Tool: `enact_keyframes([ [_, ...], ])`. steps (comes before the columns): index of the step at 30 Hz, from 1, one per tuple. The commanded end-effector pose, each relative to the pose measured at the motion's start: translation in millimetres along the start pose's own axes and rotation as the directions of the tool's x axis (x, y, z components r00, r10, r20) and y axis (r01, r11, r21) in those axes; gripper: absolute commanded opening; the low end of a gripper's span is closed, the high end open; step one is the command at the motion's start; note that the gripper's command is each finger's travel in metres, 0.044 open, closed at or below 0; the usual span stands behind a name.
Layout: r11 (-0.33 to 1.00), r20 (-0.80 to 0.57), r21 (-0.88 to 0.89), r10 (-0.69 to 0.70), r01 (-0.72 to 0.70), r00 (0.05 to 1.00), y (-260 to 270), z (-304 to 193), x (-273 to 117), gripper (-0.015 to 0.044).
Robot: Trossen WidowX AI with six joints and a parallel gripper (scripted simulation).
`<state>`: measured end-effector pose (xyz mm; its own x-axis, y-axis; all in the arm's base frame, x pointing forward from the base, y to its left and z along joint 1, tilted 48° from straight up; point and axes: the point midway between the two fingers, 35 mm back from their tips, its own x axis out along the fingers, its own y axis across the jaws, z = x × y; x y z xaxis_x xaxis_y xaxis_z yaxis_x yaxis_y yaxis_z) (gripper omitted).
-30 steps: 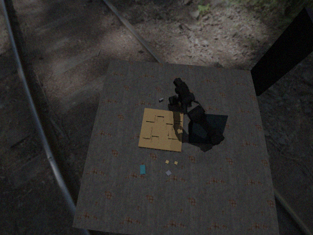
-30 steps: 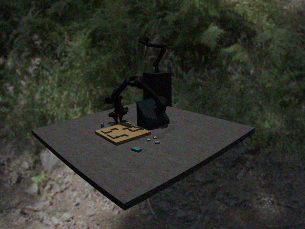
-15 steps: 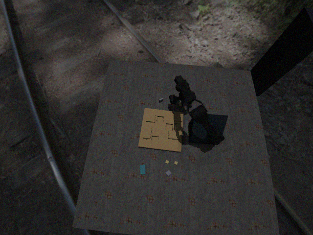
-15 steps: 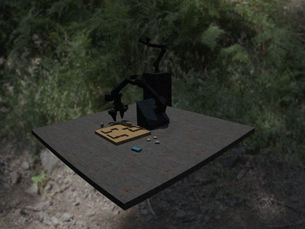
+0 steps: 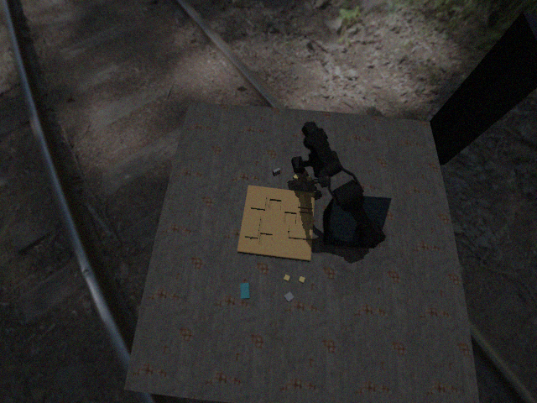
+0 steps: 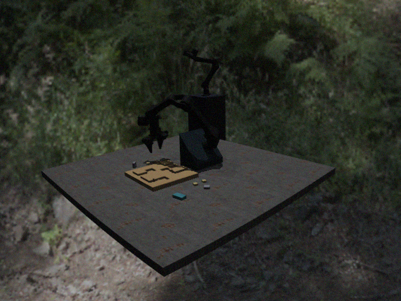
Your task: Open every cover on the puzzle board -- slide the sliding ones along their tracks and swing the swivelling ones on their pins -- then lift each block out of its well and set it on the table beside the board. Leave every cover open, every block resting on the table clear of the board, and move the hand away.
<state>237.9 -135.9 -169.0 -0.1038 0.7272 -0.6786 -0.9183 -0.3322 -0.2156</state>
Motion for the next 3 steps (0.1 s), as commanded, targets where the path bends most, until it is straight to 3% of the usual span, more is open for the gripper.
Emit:
enact_keyframes([
  [1, 1.000, -0.007, -0.011, 0.002, -0.002, 1.000, -1.0, 0.7, -10.8, 0.0440],
  [3, 1.000, -0.008, -0.010, 0.002, -0.002, 1.000, -1.5, 0.6, -10.9, 0.0440],
])
